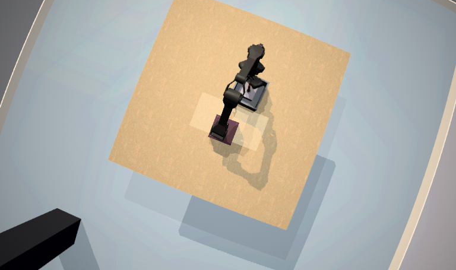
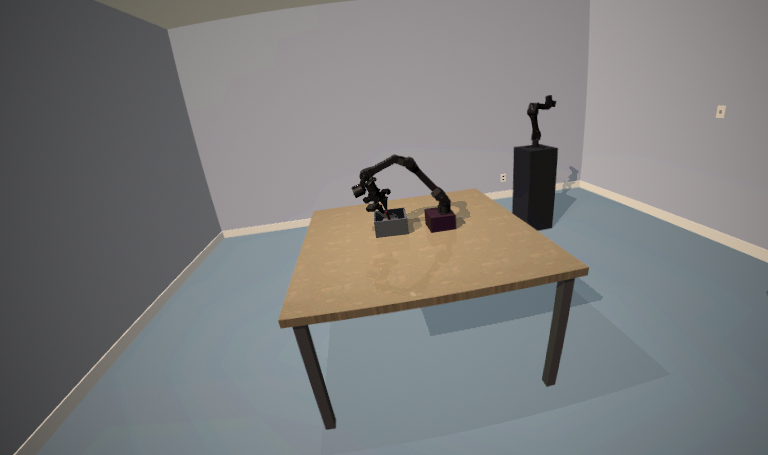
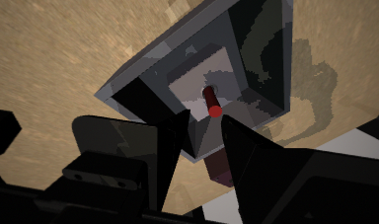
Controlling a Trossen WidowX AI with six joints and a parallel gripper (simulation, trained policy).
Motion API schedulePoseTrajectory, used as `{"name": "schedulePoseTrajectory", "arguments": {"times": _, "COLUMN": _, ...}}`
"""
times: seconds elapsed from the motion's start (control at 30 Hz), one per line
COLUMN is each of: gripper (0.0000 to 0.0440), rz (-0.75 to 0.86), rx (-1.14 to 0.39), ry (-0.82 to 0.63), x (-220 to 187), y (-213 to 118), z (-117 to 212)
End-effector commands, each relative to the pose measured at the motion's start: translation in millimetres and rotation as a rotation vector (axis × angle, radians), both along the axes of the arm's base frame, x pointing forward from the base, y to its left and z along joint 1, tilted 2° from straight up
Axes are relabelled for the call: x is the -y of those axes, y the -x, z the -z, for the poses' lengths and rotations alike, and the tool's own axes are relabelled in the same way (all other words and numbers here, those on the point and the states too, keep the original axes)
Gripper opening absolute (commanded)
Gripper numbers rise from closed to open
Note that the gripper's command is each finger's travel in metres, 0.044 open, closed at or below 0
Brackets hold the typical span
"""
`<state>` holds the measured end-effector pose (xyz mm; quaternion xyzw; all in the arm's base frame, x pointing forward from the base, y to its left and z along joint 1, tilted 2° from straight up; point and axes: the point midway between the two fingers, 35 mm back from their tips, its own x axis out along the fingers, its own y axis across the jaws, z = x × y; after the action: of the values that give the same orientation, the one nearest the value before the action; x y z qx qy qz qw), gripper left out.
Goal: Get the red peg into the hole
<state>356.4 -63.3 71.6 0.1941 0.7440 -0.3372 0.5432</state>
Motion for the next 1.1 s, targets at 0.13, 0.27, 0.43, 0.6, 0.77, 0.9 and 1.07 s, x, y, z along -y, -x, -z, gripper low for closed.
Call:
{"name": "schedulePoseTrajectory", "arguments": {"times": 0.13, "gripper": 0.0151, "rz": 0.001, "rx": -0.008, "ry": -0.007, "x": -0.1, "y": 2.2, "z": -0.2}}
{"name": "schedulePoseTrajectory", "arguments": {"times": 0.27, "gripper": 0.0149, "rz": 0.0, "rx": -0.01, "ry": -0.008, "x": 0.1, "y": 2.9, "z": -0.2}}
{"name": "schedulePoseTrajectory", "arguments": {"times": 0.43, "gripper": 0.0146, "rz": -0.001, "rx": -0.012, "ry": -0.01, "x": 0.4, "y": 3.7, "z": -0.2}}
{"name": "schedulePoseTrajectory", "arguments": {"times": 0.6, "gripper": 0.0144, "rz": -0.002, "rx": -0.014, "ry": -0.011, "x": 0.6, "y": 4.5, "z": -0.3}}
{"name": "schedulePoseTrajectory", "arguments": {"times": 0.77, "gripper": 0.0142, "rz": -0.002, "rx": -0.016, "ry": -0.012, "x": 1.0, "y": 5.3, "z": -0.3}}
{"name": "schedulePoseTrajectory", "arguments": {"times": 0.9, "gripper": 0.014, "rz": -0.003, "rx": -0.017, "ry": -0.013, "x": 1.2, "y": 5.9, "z": -0.4}}
{"name": "schedulePoseTrajectory", "arguments": {"times": 1.07, "gripper": 0.0138, "rz": -0.003, "rx": -0.019, "ry": -0.014, "x": 1.5, "y": 6.6, "z": -0.4}}
